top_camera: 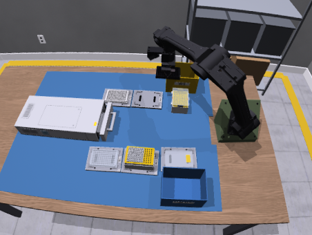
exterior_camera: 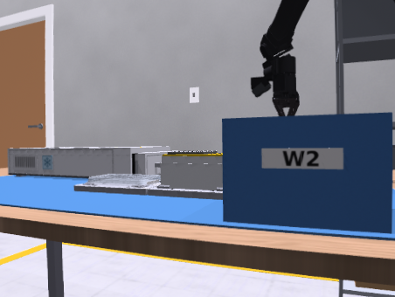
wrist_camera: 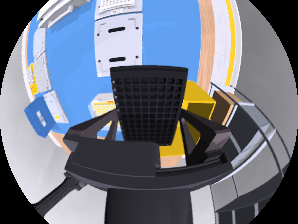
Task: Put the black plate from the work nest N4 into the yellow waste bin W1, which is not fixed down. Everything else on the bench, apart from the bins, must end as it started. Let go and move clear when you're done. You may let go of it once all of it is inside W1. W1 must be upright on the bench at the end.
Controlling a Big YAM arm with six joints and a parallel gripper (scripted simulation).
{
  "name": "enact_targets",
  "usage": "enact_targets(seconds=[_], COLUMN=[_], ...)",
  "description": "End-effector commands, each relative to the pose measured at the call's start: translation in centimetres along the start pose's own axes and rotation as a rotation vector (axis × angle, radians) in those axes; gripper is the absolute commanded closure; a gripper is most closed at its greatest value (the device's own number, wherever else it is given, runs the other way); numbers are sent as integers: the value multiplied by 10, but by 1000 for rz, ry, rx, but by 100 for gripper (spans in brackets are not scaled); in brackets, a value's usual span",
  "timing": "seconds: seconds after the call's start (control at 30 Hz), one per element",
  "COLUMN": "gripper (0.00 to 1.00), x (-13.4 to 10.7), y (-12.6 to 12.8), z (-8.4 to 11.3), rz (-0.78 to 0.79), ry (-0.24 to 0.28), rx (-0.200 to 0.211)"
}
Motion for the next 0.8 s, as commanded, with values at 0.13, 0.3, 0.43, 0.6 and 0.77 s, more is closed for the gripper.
enact_targets(seconds=[0.13,0.3,0.43,0.6,0.77], gripper=[100,100,100,100,100], x=[-11,-30,-41,-50,-55], y=[-23,-25,-28,-34,-42], z=[5,-2,-5,-5,0], rz=[16,4,-2,1,7], ry=[-21,-10,-5,-7,-12], rx=[-15,5,15,10,-1])
Point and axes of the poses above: the point where the finger pads meet when closed, its own z axis back along the fingers, its own y axis across the jaws, x = y × z, the point moved 7 cm from there along z, back along the fingers, and after that the axes turned 5 degrees about z, right-handed, at the moved point
